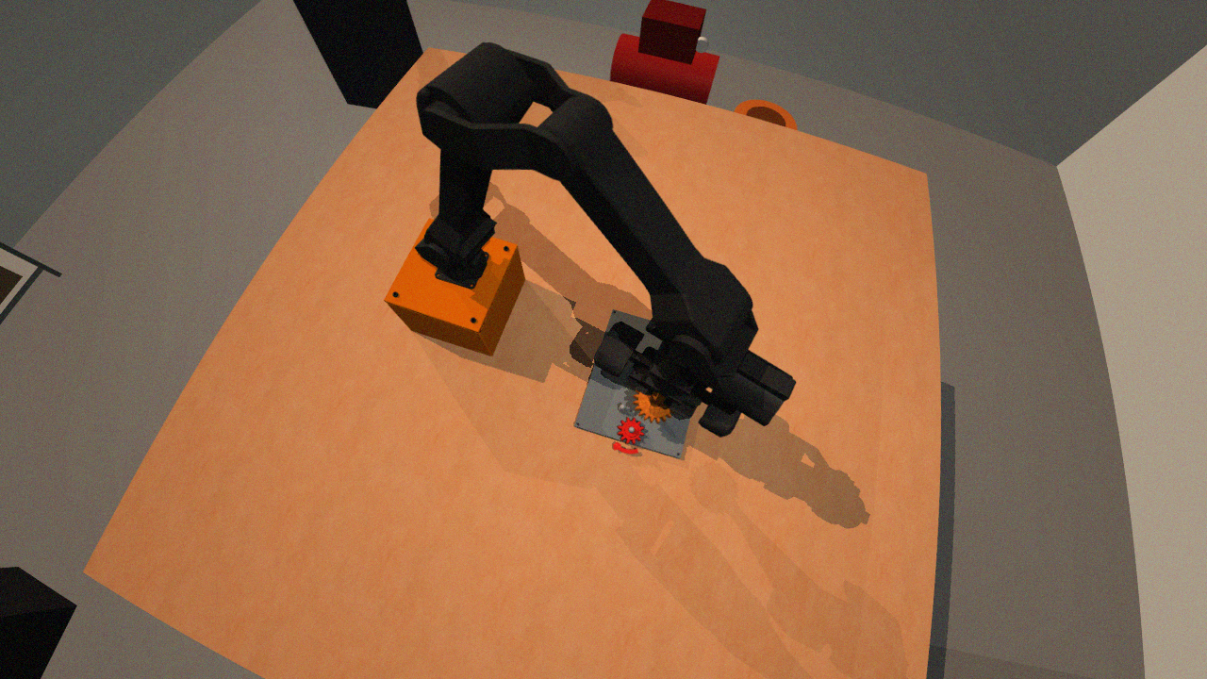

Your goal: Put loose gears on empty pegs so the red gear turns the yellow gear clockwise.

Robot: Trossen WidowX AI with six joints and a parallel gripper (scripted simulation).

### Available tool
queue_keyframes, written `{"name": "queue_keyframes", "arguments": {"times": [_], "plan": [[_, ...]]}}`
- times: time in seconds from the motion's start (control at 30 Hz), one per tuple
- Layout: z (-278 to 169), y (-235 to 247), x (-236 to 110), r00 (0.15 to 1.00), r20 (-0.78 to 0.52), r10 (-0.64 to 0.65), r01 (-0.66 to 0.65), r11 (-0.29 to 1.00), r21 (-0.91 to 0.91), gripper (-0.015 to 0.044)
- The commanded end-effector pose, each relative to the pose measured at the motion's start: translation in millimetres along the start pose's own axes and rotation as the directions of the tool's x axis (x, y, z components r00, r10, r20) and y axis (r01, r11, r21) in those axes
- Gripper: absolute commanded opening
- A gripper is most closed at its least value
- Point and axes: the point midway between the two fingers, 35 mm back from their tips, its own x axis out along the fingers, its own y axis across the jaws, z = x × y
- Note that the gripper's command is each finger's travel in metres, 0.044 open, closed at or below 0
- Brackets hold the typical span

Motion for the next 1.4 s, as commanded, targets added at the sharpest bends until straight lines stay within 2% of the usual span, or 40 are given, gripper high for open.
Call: {"name": "queue_keyframes", "arguments": {"times": [0.0,0.7,1.23,1.37], "plan": [[0.4,-2.4,-1.2,1.000,0.004,-0.008,0.008,1.000,-0.006,0.0000],[0.2,-2.2,20.8,1.000,0.004,-0.008,0.008,0.991,-0.137,0.0000],[0.7,-2.3,44.5,1.000,0.004,-0.008,0.007,0.997,0.082,0.0000],[0.2,-2.2,37.9,1.000,0.004,-0.008,0.007,0.994,0.109,0.0000]]}}
